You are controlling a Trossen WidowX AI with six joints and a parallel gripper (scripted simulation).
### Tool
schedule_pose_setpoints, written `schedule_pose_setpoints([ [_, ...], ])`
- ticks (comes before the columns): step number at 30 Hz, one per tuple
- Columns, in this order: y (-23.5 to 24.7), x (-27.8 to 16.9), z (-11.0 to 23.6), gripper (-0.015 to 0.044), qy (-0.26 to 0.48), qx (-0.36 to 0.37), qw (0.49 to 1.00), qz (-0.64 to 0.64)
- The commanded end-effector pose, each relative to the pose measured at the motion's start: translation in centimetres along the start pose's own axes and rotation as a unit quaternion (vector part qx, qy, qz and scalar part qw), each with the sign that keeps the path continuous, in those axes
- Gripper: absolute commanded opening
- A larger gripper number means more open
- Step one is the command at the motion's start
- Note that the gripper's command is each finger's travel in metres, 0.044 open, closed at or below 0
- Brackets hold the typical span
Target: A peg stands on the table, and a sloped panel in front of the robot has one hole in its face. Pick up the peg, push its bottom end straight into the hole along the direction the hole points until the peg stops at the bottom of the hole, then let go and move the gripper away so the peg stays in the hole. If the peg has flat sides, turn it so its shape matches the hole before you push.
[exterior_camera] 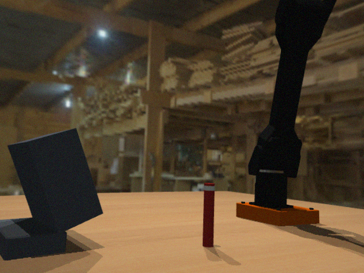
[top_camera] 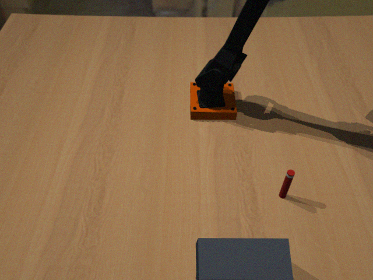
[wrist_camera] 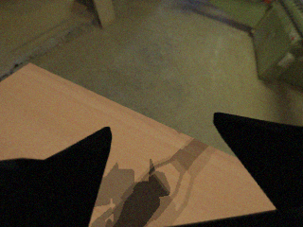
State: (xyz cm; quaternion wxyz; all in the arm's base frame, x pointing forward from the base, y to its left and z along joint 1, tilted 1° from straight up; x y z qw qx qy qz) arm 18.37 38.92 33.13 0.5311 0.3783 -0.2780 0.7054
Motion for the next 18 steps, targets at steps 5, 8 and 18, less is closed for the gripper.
schedule_pose_setpoints([
  [5,-1.8,-3.2,1.5,0.044,0.04,-0.046,0.987,-0.151],
  [8,-2.3,-4.3,2.1,0.044,0.052,-0.064,0.976,-0.204],
  [18,-4.0,-8.3,4.2,0.044,0.082,-0.127,0.916,-0.372],
])
Point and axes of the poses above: the point midway between the two fingers, 35 mm back from their tips, its own z axis back along the fingers, its own y axis across the jaws, x = y × z, the point moved 7 cm from there along z, back along the fingers, and after that the axes turned 15 degrees about -z, right-handed, at the moved point
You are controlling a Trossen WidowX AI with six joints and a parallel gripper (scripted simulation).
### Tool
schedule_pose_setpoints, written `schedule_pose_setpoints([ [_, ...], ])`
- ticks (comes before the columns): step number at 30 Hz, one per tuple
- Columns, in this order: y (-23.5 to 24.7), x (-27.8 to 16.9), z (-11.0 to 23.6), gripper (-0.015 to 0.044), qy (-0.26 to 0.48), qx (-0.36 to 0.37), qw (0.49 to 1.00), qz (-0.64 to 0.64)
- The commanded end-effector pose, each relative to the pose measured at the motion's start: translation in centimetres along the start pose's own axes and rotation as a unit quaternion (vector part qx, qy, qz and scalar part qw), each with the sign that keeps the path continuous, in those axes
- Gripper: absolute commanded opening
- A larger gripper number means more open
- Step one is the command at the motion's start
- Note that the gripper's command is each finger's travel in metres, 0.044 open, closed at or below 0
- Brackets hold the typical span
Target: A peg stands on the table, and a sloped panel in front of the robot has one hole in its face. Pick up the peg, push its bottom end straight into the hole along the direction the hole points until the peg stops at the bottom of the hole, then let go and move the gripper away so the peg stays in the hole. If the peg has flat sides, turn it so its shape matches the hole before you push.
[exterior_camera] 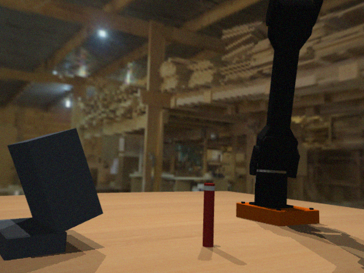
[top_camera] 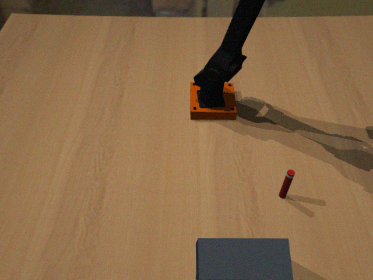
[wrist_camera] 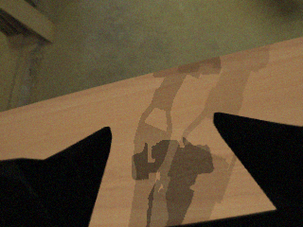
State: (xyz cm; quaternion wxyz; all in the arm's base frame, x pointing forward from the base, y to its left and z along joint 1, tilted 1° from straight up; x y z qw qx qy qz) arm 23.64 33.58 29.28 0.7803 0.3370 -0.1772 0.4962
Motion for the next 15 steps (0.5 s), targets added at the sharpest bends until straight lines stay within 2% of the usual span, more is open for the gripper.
schedule_pose_setpoints([
  [1,-1.7,-1.2,0.6,0.044,0.012,-0.03,0.996,-0.082],
  [15,-6.7,-5.1,2.4,0.044,0.032,-0.122,0.937,-0.326],
])
Point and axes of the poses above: the point midway between the two fingers, 35 mm back from their tips, its own z axis back along the fingers, its own y axis across the jaws, x = y × z, the point moved 7 cm from there along z, back along the fingers, and after that the axes turned 15 degrees about -z, right-handed, at the moved point
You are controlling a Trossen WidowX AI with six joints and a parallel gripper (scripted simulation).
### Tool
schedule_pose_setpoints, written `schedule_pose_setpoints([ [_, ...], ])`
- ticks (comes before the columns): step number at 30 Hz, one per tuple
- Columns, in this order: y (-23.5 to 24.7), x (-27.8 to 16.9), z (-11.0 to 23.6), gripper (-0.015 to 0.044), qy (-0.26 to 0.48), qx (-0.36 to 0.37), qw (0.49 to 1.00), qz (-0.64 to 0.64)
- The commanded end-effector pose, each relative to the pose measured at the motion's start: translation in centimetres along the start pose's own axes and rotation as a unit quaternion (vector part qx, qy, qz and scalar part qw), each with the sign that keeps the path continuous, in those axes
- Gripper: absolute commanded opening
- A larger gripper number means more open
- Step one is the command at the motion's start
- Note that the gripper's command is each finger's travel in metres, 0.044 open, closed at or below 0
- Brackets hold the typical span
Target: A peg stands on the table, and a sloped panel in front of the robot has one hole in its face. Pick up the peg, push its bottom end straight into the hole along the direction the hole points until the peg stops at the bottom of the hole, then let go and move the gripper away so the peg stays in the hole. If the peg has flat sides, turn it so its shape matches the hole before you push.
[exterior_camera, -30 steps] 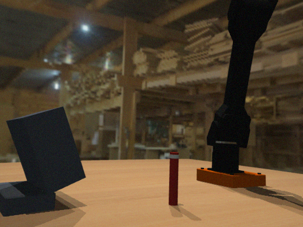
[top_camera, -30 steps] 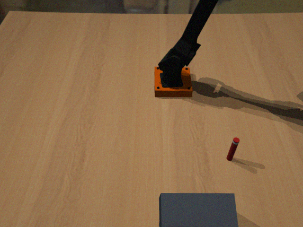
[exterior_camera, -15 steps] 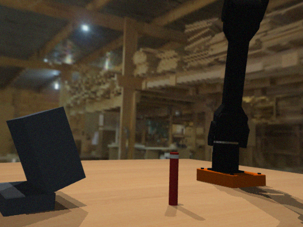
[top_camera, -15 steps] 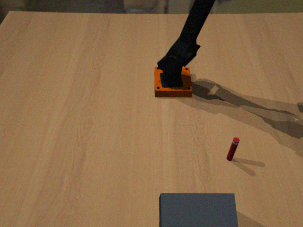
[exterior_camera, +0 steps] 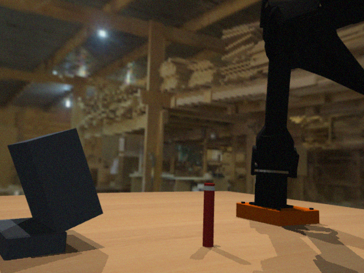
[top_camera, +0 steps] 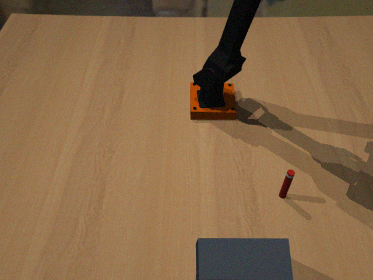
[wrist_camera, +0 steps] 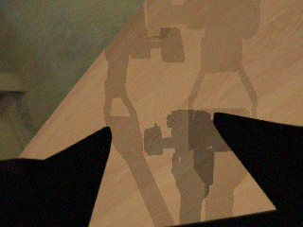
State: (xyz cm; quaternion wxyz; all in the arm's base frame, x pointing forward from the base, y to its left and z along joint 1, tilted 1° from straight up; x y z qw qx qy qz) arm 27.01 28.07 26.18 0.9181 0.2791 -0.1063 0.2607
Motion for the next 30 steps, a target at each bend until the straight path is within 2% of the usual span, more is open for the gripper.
schedule_pose_setpoints([
  [1,-2.0,-0.5,0.3,0.044,0.004,-0.031,0.996,-0.082],
  [15,-7.9,-2.5,1.3,0.044,0.001,-0.12,0.939,-0.322],
  [30,-13.1,-5.5,2.5,0.044,-0.022,-0.206,0.814,-0.543],
])
Point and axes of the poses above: the point midway between the two fingers, 35 mm back from their tips, its own z axis back along the fingers, its own y axis across the jaws, x = y × z, the point moved 7 cm from there along z, back along the fingers, and after that the axes turned 15 degrees about -z, right-handed, at the moved point
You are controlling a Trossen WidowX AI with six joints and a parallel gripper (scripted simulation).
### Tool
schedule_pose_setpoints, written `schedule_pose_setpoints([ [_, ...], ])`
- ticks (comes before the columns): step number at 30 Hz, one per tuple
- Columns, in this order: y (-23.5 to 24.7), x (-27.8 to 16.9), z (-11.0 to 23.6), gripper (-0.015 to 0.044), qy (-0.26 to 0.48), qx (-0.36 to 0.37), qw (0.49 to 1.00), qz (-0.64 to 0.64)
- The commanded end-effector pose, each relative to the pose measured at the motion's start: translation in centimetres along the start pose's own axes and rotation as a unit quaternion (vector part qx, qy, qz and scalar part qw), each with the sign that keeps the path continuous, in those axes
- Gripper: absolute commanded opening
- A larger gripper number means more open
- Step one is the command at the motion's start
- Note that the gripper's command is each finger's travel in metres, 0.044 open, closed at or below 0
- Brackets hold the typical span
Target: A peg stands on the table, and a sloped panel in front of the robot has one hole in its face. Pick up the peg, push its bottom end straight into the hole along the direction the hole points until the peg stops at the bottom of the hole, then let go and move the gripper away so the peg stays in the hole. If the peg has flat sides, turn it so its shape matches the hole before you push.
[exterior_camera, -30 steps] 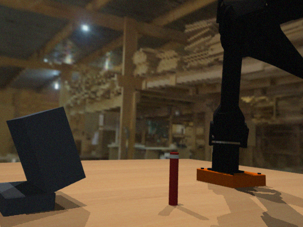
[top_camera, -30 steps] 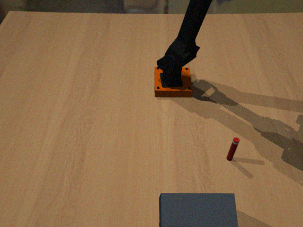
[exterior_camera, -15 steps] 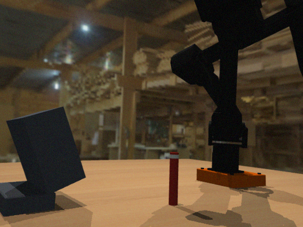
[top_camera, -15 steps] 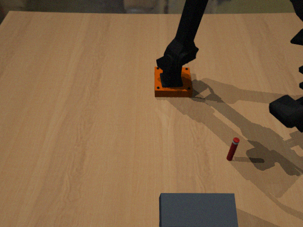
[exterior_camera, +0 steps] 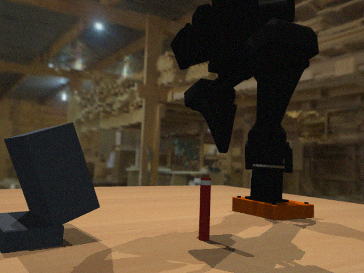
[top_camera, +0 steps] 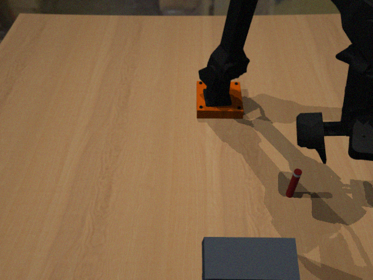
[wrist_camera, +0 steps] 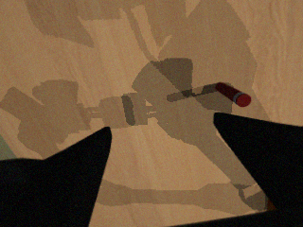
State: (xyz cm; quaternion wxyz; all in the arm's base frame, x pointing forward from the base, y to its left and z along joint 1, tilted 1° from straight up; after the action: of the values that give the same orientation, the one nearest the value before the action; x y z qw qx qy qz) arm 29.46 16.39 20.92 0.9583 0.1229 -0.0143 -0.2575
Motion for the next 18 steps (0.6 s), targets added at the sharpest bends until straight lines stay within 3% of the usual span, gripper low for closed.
schedule_pose_setpoints([
  [1,-1.7,0.7,-0.2,0.044,-0.01,-0.026,0.997,-0.075],
  [13,-5.7,2.0,-0.7,0.044,-0.042,-0.087,0.96,-0.262],
  [18,-6.1,2.1,-0.8,0.044,-0.047,-0.094,0.953,-0.284],
])
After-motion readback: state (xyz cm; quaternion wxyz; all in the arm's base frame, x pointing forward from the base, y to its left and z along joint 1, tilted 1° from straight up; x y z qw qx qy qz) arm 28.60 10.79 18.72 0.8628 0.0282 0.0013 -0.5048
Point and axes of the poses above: the point midway between the two fingers, 35 mm back from their tips, its own z axis back along the fingers, its own y axis across the jaws, x = y × z, the point moved 7 cm from there along z, back along the fingers, and after that the axes turned 15 degrees about -z, right-handed, at the moved point
